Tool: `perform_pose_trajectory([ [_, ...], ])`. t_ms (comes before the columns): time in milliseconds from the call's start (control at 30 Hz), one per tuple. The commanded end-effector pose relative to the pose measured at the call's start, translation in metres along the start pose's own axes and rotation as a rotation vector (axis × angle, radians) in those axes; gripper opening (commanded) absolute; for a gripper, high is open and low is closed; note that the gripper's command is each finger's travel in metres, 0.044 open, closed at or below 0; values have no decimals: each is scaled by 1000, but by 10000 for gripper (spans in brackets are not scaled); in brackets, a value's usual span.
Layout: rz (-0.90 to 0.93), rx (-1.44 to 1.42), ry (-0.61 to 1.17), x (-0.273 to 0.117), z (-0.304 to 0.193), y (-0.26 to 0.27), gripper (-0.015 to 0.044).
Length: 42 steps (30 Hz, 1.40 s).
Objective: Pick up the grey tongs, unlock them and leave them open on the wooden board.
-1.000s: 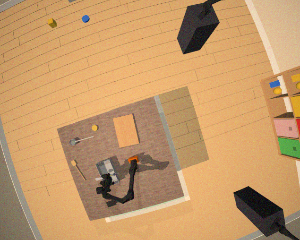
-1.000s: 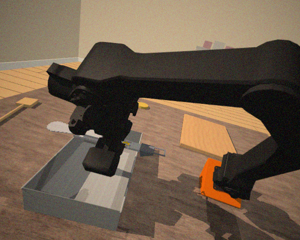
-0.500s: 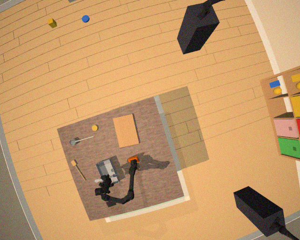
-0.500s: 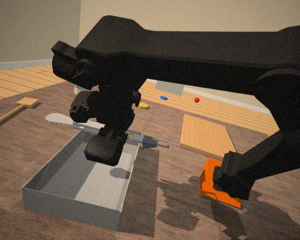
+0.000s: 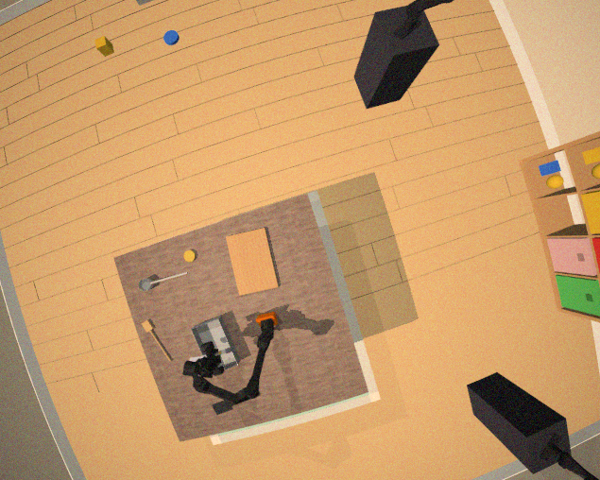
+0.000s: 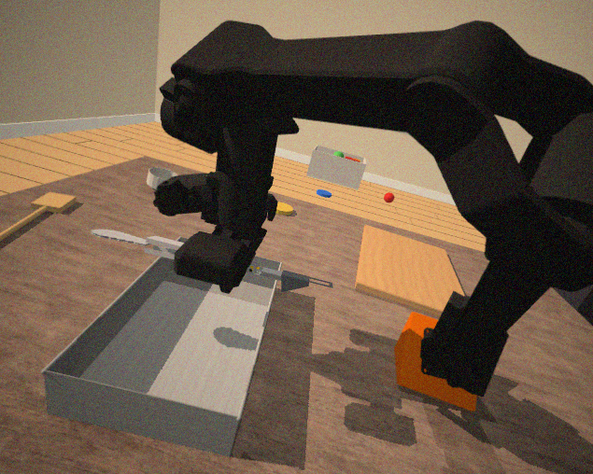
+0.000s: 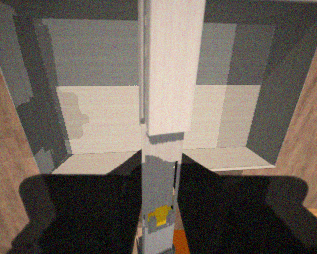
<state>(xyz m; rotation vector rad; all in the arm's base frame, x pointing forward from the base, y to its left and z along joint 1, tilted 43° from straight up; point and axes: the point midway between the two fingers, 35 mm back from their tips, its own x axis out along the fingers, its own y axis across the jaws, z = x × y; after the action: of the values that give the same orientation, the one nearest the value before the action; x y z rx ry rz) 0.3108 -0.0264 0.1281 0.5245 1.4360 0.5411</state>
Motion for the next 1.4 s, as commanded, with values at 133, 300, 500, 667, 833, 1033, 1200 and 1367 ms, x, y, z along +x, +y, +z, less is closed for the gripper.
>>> perform_pose_trajectory([
  [133, 53, -3, -27, -5, 4, -1, -150],
  [300, 48, -5, -17, -2, 3, -2, -150],
  [500, 34, -69, -21, -7, 7, -31, -150],
  [667, 21, -150, -25, -12, 10, -64, -150],
  [833, 11, -231, -26, -16, 9, -99, -150],
  [1033, 2, -327, -26, -20, 3, -141, -150],
  [1200, 1, -411, -25, -23, -5, -175, -150],
  [1367, 3, -494, -25, -24, -17, -208, -150],
])
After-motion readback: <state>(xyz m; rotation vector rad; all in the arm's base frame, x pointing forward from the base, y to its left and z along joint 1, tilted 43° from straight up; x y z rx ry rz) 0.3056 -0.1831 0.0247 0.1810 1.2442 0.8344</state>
